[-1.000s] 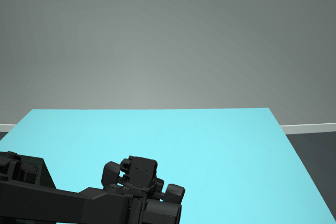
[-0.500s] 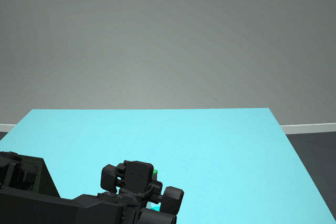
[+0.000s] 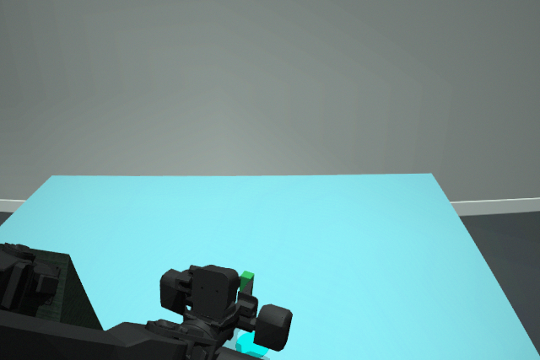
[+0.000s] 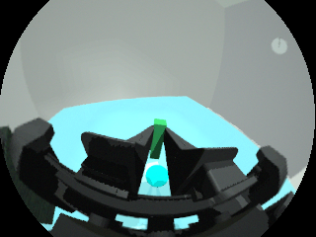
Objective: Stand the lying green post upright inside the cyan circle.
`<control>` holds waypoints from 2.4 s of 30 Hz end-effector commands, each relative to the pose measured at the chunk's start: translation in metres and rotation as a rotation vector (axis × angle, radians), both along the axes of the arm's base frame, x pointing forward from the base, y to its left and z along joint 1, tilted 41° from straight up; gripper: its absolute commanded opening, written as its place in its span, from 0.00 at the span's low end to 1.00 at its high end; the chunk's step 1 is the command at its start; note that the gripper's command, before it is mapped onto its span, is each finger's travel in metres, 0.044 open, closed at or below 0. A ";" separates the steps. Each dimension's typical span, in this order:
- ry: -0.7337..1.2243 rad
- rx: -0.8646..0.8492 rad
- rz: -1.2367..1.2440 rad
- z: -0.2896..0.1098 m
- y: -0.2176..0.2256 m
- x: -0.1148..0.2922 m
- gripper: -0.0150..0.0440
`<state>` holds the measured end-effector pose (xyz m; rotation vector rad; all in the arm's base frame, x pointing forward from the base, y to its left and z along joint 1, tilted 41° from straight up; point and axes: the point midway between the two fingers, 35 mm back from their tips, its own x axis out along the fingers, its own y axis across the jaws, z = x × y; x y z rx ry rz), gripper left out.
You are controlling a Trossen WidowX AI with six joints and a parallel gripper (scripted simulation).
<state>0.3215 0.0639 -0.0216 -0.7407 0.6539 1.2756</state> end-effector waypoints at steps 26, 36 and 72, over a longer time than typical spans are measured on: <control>-0.129 0.121 0.025 0.015 -0.006 -0.002 0.29; -0.128 0.120 0.025 0.014 -0.006 -0.002 0.29; -0.116 0.114 0.020 -0.068 -0.075 0.008 0.29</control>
